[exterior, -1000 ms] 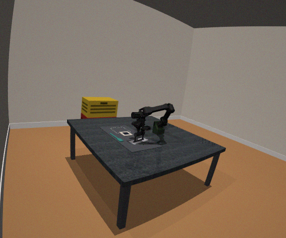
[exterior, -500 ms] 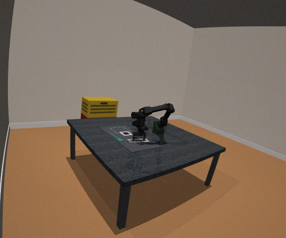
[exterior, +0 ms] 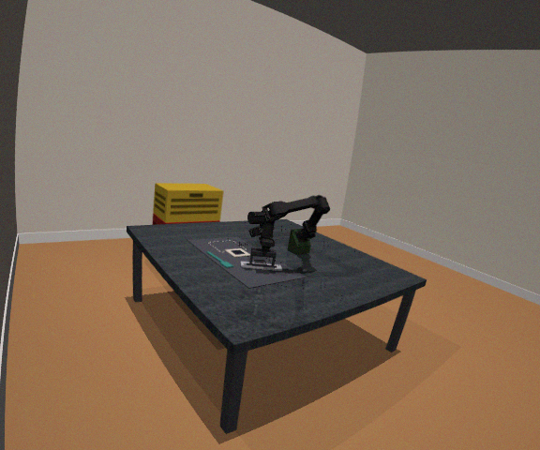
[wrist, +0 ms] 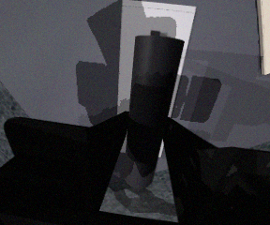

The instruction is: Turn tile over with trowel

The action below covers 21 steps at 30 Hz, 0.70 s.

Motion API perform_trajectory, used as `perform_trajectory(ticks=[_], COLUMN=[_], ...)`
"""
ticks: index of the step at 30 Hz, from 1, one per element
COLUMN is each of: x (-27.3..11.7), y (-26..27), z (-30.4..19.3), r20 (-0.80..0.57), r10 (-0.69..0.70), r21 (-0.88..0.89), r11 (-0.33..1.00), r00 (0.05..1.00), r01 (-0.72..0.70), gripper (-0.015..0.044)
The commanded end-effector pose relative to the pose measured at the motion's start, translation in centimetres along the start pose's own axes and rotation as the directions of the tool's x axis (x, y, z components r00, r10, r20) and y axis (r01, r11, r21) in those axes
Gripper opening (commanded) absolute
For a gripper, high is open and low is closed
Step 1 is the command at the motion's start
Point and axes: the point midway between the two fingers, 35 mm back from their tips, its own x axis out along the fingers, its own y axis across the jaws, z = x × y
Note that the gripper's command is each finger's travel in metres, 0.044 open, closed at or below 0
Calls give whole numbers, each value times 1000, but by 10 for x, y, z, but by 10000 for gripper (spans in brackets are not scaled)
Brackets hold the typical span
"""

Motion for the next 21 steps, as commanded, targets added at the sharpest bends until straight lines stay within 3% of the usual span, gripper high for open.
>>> perform_trajectory(ticks=[1,6,21], x=[0,0,0], y=[0,0,0], z=[-1,-1,-1], r20=[-2,-2,-2], r10=[0,0,0], r21=[26,26,26], r11=[1000,1000,1000], r00=[1000,1000,1000], r01=[0,0,0], gripper=[156,270,270])
